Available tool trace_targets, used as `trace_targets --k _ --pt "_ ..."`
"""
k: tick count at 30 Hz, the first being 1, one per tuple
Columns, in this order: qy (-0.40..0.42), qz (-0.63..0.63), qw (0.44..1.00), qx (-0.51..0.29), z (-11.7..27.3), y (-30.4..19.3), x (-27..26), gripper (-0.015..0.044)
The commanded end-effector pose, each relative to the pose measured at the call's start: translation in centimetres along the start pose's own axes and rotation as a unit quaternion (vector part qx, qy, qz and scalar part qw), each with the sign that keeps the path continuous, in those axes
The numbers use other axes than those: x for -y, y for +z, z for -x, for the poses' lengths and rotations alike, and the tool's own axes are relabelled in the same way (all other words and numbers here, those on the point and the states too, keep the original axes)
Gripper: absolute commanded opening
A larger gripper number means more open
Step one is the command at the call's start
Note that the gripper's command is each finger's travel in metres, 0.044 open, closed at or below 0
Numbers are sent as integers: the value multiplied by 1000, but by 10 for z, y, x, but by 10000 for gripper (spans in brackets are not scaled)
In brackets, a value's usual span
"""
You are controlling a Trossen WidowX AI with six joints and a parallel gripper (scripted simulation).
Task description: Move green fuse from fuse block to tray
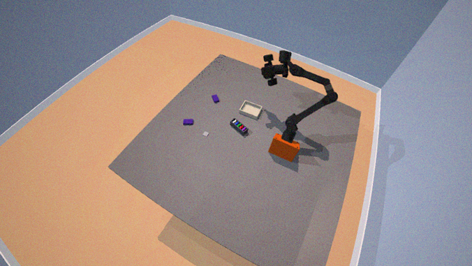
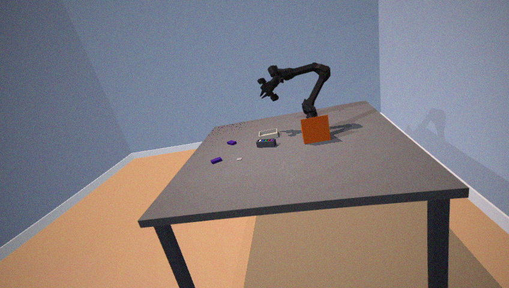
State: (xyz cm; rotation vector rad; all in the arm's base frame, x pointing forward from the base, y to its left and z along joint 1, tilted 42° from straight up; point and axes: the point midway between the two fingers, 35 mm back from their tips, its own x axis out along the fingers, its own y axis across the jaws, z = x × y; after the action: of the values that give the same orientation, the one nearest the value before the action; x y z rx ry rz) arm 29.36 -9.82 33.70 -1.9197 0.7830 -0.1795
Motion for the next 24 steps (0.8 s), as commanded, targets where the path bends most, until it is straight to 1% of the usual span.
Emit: trace_targets --k 1,5,8,14,20,24 --pt "81 -2 996 46 -26 52 -27 74" --pt "172 -1 982 78 -43 108 -62 74" --pt "241 8 967 87 -48 148 -93 74" --pt "363 45 928 66 -41 213 -160 74" --pt "446 103 889 2 -18 251 -226 74" --pt "452 110 885 -7 -16 253 -233 74"
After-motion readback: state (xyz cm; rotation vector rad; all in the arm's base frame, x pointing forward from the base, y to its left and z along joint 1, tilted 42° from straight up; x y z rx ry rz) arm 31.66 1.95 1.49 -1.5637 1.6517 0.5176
